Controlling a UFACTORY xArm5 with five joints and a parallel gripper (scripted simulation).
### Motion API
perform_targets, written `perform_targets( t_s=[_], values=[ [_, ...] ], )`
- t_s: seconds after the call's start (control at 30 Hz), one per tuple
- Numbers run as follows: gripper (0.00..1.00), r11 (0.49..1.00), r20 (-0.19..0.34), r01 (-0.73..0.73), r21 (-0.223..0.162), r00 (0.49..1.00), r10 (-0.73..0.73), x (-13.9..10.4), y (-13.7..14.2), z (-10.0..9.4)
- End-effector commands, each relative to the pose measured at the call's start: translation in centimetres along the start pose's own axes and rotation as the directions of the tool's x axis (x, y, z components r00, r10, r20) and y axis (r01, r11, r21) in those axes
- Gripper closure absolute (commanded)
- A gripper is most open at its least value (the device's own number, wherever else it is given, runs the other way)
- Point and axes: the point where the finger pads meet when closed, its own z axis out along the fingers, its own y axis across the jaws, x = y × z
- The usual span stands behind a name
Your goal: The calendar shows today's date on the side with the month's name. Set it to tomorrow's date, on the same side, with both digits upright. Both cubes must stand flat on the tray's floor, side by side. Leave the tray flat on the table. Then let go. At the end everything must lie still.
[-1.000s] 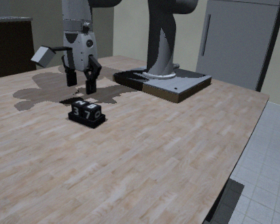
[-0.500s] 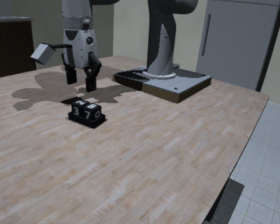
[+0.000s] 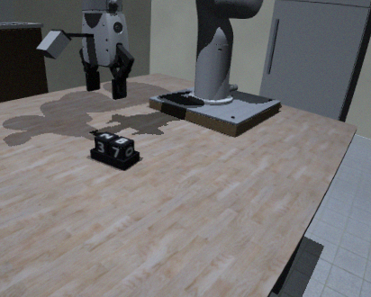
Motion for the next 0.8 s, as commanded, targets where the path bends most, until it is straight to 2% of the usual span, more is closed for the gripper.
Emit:
perform_targets(
  t_s=[0.0,0.5,0.63,0.77],
  values=[
    [0.0,1.0,0.0,0.0,0.0,1.0,0.0,0.0,0.0,-0.6],
    [0.0,1.0,0.0,0.012,0.0,1.0,-0.012,0.1,-0.1,-0.6],
    [0.0,0.993,0.0,0.12,0.0,0.993,-0.12,0.6,-0.5,-0.7],
    [0.0,0.962,0.001,0.274,0.001,0.962,-0.274,1.3,-1.3,-0.9]
  ],
)
